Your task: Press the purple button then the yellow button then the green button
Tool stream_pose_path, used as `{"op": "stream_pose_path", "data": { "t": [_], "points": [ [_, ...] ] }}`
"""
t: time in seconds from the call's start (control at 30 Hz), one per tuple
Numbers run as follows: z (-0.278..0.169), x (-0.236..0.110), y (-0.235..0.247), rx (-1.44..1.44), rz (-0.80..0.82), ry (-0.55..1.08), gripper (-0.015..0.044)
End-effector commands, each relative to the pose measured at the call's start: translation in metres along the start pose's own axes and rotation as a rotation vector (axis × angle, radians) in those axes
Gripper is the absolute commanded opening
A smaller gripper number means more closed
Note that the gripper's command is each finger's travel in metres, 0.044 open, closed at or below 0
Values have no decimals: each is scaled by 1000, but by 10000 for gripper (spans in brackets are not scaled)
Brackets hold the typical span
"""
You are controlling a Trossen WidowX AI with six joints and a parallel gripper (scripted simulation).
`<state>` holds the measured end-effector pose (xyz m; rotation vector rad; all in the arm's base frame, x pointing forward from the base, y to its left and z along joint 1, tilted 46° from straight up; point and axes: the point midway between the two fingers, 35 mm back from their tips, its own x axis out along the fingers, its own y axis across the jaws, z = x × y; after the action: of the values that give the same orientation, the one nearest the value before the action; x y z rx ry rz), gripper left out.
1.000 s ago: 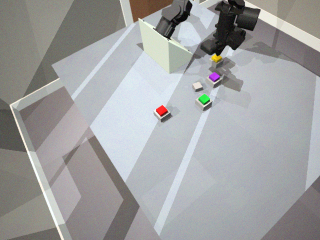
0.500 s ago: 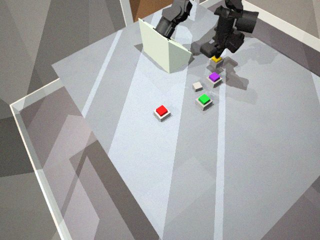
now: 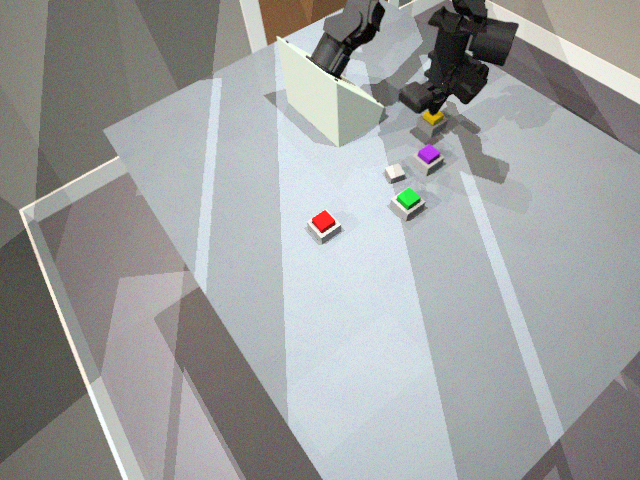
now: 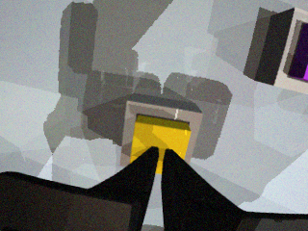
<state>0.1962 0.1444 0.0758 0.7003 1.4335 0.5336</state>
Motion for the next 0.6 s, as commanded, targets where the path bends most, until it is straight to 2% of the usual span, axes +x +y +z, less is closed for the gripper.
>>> {"op": "stream_pose_path", "data": {
  "t": [0.0,0.17,0.33,0.57],
  "points": [
    [1,-23,1,-2,4,-10,20],
    [2,-33,0,-2,0,-10,20],
    [1,-84,0,-1,-1,-9,20],
    [15,-88,-7,-1,-6,-11,20]
  ]
}}
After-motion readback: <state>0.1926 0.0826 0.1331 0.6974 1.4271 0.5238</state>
